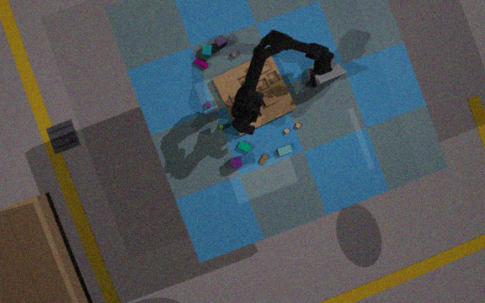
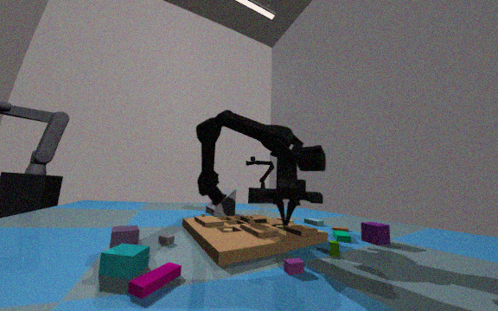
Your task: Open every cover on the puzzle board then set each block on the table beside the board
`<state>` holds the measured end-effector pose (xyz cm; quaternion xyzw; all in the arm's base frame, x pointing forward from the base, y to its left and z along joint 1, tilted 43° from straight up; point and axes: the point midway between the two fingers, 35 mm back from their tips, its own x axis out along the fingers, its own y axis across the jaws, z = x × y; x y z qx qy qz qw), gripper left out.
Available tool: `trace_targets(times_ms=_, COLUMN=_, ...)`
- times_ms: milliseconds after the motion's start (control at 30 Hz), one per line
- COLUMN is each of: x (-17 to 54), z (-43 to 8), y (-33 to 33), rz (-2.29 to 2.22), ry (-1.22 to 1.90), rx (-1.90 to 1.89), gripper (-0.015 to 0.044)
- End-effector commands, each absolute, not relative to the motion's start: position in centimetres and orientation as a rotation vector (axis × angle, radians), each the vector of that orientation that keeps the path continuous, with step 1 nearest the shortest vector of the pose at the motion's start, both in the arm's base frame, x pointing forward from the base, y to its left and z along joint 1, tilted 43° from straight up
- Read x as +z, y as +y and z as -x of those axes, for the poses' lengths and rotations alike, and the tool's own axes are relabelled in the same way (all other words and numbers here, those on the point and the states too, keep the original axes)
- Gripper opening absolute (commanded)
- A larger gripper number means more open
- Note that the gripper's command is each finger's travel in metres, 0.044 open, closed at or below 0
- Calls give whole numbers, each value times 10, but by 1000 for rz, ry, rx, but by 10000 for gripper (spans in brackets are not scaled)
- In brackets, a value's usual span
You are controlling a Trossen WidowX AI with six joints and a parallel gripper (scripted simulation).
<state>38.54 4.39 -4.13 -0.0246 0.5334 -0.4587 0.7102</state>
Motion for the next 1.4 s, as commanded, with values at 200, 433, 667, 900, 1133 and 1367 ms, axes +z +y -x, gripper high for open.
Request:
trace_targets(times_ms=200, x=-41, z=-383, y=45, rz=53, ry=1182, rx=-1018, gripper=0)
trace_targets(times_ms=433, x=-39, z=-375, y=47, rz=49, ry=1177, rx=-1019, gripper=0)
trace_targets(times_ms=667, x=-38, z=-367, y=50, rz=44, ry=1171, rx=-1021, gripper=0)
trace_targets(times_ms=900, x=-37, z=-358, y=52, rz=39, ry=1165, rx=-1022, gripper=0)
trace_targets(times_ms=1133, x=-36, z=-356, y=53, rz=39, ry=1164, rx=-1022, gripper=0)
trace_targets(times_ms=1367, x=-36, z=-356, y=53, rz=39, ry=1164, rx=-1022, gripper=0)
